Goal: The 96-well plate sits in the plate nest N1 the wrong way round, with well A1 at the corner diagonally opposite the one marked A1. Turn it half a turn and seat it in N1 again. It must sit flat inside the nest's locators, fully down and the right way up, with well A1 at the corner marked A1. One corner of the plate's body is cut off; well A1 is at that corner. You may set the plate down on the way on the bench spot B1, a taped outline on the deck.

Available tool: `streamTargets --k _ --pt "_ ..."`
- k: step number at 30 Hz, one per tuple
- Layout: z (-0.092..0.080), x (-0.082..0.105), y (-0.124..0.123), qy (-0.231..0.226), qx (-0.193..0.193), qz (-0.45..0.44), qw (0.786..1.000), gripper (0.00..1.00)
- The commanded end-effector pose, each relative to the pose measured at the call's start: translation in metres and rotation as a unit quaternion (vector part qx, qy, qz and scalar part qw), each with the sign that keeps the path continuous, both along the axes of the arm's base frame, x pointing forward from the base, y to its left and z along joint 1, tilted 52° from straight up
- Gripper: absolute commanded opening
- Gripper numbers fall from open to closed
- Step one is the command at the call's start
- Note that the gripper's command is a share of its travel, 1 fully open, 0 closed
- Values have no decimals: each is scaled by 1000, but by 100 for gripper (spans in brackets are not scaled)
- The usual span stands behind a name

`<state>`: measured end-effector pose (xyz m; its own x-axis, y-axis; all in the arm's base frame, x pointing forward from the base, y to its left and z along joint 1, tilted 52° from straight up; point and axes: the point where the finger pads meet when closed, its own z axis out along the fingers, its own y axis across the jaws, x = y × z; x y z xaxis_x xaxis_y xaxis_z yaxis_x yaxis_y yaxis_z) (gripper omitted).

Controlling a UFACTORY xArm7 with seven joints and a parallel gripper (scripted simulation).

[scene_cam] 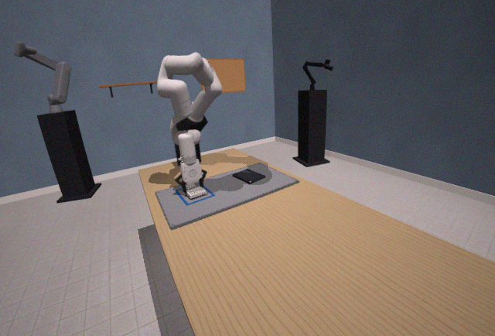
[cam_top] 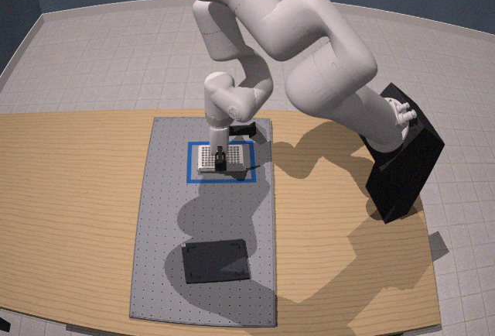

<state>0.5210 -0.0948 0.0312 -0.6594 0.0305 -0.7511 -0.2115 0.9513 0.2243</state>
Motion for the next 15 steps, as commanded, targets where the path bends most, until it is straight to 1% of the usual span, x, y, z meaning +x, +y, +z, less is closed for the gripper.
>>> streamTargets --k 1,15 --pt "0 0 -1 0 -1 -1 1000 0" --pt "-2 2 0 0 -1 -1 1000 0"
